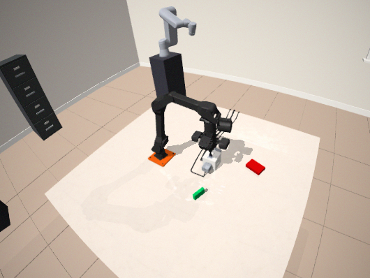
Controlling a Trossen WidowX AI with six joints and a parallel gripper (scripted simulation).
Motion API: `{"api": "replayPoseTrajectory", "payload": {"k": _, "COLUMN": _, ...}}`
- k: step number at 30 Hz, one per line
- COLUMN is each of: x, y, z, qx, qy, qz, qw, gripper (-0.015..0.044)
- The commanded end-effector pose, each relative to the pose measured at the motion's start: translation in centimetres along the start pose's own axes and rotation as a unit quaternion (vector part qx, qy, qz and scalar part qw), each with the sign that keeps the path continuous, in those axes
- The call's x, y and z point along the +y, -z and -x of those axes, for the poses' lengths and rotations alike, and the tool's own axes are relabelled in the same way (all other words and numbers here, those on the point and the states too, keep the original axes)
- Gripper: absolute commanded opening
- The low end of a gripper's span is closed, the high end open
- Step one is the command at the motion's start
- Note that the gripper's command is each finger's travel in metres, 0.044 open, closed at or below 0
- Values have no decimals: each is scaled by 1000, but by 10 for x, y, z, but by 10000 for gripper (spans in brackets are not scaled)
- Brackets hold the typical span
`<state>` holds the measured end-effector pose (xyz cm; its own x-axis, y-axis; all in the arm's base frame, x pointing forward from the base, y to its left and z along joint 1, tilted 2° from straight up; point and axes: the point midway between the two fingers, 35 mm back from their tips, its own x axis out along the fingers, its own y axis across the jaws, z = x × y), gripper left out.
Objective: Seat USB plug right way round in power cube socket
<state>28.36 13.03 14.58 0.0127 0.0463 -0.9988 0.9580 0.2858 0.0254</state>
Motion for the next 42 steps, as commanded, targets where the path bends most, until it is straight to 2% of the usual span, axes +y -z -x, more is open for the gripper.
{"api": "replayPoseTrajectory", "payload": {"k": 1, "x": 0, "y": 0, "z": 3, "qx": 0, "qy": -1, "qz": 0, "qw": 1000, "gripper": 0}}
{"api": "replayPoseTrajectory", "payload": {"k": 35, "x": 0, "y": 0, "z": 25, "qx": 0, "qy": -1, "qz": 0, "qw": 1000, "gripper": 0}}
{"api": "replayPoseTrajectory", "payload": {"k": 42, "x": 0, "y": 0, "z": 23, "qx": 0, "qy": -1, "qz": 53, "qw": 999, "gripper": 0}}
